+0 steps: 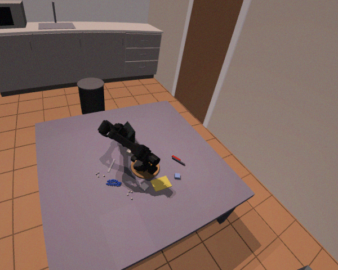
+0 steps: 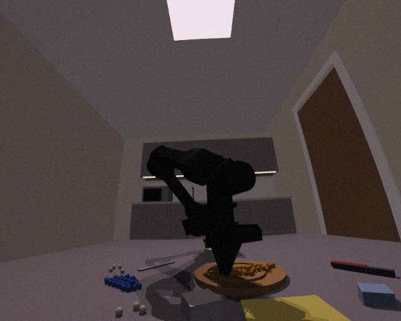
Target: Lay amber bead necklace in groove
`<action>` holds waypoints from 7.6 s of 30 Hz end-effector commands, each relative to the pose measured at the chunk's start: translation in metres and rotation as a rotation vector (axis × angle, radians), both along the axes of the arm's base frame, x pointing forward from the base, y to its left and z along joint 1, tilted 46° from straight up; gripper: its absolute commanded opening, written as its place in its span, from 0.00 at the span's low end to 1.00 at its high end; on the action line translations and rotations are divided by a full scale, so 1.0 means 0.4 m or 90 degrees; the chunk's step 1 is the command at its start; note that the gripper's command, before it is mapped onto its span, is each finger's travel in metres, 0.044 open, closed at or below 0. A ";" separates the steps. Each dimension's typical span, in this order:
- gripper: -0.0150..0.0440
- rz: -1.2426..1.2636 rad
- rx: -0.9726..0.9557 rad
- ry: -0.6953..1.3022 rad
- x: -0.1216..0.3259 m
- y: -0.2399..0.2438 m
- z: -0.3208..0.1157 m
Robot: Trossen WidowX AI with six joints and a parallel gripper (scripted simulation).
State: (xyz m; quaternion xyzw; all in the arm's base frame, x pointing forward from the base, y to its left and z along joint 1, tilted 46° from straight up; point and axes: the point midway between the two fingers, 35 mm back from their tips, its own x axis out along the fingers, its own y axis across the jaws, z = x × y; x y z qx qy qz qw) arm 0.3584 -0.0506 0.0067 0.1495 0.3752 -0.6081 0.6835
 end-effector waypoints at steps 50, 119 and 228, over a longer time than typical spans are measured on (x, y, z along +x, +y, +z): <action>0.52 0.000 0.000 0.000 0.033 -0.003 0.008; 0.74 0.211 0.005 0.214 0.015 0.065 0.044; 0.70 0.211 0.006 0.217 0.052 0.015 -0.010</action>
